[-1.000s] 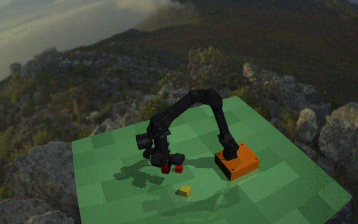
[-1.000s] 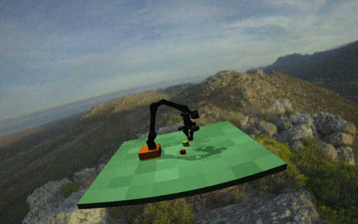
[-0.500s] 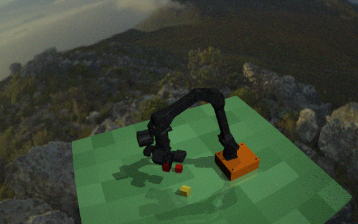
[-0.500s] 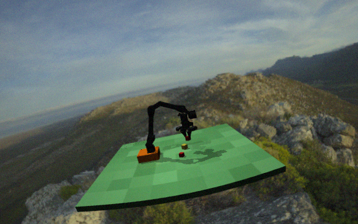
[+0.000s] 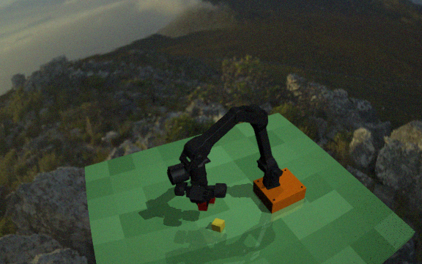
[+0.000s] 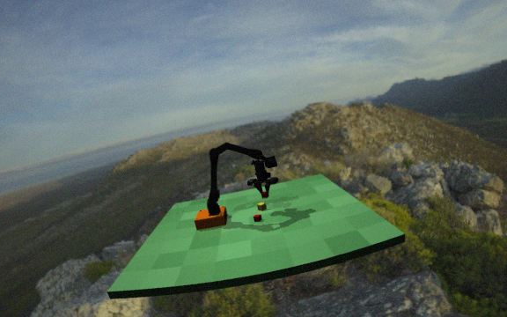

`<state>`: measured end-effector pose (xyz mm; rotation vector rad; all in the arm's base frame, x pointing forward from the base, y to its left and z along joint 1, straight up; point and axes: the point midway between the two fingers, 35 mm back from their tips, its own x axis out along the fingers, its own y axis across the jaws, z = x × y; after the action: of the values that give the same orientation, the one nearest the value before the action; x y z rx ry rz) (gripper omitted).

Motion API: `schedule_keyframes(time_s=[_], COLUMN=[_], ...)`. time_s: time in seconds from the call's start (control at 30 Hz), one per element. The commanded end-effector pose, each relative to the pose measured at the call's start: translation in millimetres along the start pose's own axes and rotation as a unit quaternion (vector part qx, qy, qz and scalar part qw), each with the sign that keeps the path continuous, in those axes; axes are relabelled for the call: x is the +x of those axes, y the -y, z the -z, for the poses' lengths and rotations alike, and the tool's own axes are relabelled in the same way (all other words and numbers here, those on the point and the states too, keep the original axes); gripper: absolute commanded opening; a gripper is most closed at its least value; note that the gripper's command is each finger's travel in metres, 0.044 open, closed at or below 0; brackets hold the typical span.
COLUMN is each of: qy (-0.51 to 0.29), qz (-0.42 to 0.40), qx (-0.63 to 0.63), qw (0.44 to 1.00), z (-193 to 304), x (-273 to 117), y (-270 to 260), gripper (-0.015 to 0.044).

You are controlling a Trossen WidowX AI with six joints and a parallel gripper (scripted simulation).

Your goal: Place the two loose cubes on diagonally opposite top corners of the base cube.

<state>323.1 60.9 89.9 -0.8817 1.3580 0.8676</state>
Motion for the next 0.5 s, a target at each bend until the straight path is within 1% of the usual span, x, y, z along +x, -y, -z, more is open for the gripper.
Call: schedule_keyframes(time_s=[0.0,0.47], qy=[0.000,0.001], qz=[0.002,0.000], qx=[-0.031,-0.127], qw=[1.000,0.992], z=[-9,-36], x=[3,16], y=[-9,-43], gripper=[0.0105,0.0105])
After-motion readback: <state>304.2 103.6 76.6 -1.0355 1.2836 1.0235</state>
